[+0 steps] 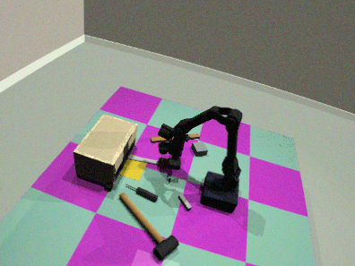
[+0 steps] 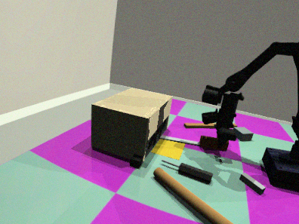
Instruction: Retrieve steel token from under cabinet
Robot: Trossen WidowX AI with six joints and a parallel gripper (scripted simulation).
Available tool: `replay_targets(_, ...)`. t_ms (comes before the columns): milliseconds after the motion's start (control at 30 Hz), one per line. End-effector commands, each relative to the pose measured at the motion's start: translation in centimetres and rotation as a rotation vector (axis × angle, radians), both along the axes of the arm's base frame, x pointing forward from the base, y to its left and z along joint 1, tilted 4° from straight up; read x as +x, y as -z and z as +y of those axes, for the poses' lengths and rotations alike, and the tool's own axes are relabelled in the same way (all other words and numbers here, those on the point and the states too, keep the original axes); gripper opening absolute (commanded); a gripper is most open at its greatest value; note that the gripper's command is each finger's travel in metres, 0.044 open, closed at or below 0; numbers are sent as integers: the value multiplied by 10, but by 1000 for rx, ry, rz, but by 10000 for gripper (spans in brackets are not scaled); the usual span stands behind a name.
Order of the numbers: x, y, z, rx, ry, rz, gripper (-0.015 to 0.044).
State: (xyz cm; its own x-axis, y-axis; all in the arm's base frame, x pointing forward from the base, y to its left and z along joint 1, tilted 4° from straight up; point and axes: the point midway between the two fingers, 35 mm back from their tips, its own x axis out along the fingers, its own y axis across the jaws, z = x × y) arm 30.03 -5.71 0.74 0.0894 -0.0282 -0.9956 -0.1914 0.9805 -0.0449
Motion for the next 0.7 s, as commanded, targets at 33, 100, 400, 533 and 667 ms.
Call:
replay_targets(33,7,-1,1,-2,5,-1,0)
replay_targets(100,10,-1,1,-2,5,-1,0)
replay_targets(400,20,-2,3,-2,5,-2,0)
replay_targets(533,24,-3,4,-2,5,-3,0)
replay_targets(667,29,-3,5,-2,5,-3,0)
